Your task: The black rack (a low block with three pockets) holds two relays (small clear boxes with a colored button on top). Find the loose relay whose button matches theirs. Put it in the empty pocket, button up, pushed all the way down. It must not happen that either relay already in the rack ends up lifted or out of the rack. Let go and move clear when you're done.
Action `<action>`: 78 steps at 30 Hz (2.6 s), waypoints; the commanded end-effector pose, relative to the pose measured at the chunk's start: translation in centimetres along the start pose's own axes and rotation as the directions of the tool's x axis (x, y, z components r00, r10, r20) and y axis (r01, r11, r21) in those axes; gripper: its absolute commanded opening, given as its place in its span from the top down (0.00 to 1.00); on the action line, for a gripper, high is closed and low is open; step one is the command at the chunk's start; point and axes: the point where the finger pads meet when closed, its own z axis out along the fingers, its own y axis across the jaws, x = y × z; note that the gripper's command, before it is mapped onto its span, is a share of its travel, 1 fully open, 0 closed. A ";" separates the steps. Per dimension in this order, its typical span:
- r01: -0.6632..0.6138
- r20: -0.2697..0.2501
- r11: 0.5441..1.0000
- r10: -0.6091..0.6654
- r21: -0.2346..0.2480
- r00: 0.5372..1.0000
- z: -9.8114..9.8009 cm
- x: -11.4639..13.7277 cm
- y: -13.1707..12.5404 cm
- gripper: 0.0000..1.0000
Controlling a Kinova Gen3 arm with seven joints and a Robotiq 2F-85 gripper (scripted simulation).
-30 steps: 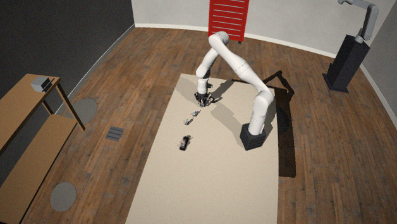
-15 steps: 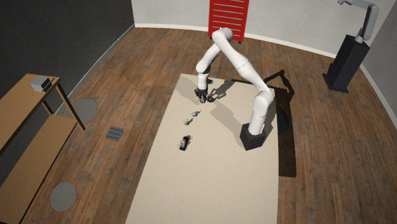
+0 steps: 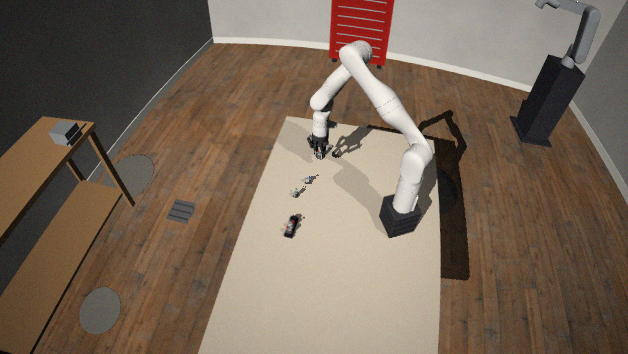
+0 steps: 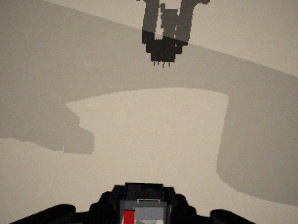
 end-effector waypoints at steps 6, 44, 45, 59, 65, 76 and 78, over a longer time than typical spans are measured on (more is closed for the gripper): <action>0.000 -0.001 1.000 0.000 0.005 1.000 -0.3 -0.3 -0.2 1.00; 0.001 -0.002 1.000 -0.001 0.004 1.000 0.3 -29.1 5.4 1.00; 0.000 -0.002 1.000 0.000 0.004 1.000 0.3 -29.9 5.9 1.00; 0.000 -0.001 1.000 0.000 0.005 1.000 0.3 -32.3 7.4 1.00; 0.000 -0.001 1.000 0.000 0.005 1.000 0.3 -32.3 7.4 1.00; 0.301 -0.003 0.954 -0.301 0.005 0.954 0.4 -32.3 7.3 1.00; 0.310 -0.003 0.951 -0.310 0.005 0.951 0.4 -32.3 7.3 1.00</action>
